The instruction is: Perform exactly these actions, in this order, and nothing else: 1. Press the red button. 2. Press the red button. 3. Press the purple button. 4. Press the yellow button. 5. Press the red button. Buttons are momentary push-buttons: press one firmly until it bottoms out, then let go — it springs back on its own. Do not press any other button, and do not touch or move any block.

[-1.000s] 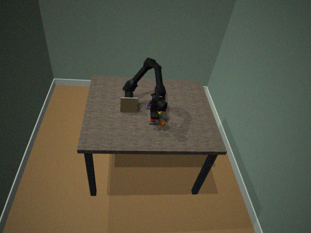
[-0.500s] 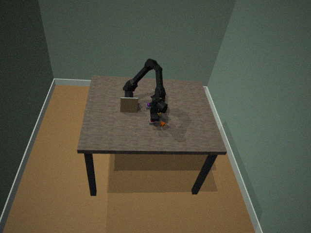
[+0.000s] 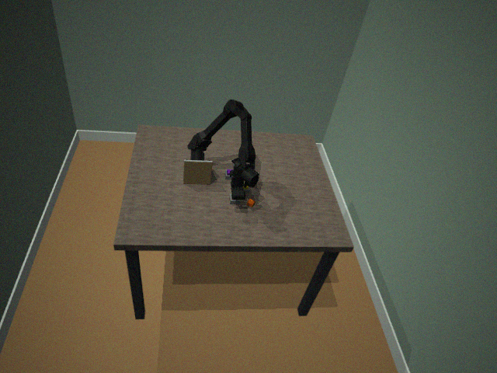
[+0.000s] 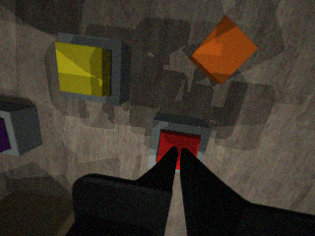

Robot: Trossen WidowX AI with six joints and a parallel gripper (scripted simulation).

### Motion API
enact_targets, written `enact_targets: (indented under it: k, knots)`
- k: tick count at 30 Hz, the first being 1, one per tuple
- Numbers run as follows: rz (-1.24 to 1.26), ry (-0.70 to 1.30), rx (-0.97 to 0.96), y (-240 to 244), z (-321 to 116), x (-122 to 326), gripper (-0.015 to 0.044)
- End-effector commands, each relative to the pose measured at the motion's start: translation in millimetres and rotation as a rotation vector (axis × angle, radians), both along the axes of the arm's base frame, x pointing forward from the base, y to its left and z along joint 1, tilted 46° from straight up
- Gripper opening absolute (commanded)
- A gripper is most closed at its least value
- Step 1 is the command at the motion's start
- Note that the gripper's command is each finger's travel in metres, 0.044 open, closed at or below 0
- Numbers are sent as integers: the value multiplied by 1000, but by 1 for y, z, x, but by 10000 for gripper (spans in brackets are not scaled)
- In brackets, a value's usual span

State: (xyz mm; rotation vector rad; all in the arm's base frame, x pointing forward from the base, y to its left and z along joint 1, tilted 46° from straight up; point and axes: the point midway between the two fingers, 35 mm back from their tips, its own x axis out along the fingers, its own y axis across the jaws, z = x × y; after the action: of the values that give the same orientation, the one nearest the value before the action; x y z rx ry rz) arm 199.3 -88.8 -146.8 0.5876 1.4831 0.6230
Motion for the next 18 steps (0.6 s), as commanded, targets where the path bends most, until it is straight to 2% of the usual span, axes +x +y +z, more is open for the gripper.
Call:
enact_targets:
  k: [1, 9, 13, 18]
  knots:
    - [-3, 4, 5, 2, -1, -1, 20]
    - [-3, 4, 5, 2, -1, -1, 20]
    - [-3, 5, 3, -21, 22, 0, 20]
    - [-4, 5, 4, -23, 24, -1, 20]
